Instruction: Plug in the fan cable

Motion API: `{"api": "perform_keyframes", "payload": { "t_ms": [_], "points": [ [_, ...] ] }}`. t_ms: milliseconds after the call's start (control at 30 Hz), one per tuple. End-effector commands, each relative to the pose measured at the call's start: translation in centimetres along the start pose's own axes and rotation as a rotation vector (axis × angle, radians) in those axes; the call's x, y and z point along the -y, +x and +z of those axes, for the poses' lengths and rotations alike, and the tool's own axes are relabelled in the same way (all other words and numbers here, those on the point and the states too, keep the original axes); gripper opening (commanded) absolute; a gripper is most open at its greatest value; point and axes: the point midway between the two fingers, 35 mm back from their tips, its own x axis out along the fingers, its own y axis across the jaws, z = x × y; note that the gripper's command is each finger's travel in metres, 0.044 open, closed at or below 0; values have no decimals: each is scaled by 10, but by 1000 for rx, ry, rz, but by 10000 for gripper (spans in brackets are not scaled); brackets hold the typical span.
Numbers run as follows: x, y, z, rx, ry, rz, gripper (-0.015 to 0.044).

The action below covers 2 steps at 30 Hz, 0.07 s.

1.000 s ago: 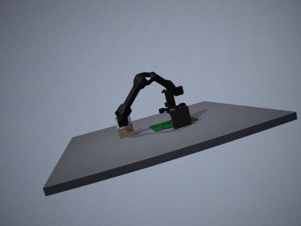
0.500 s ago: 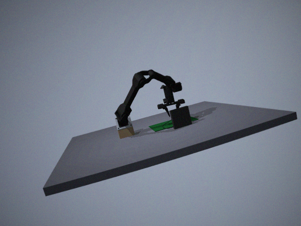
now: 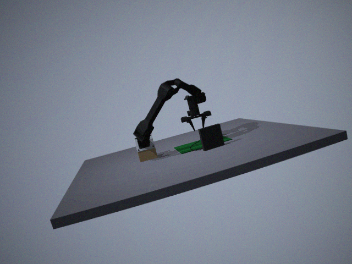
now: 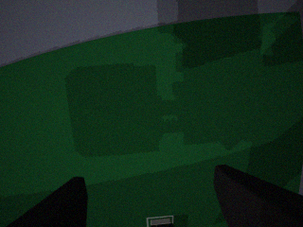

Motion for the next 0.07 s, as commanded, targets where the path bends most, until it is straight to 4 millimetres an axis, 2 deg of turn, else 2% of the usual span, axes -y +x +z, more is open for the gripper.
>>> {"api": "perform_keyframes", "payload": {
  "t_ms": [0,33],
  "points": [
    [-7,0,25,0,7,3,260],
    [-7,0,25,0,7,3,260]
  ]
}}
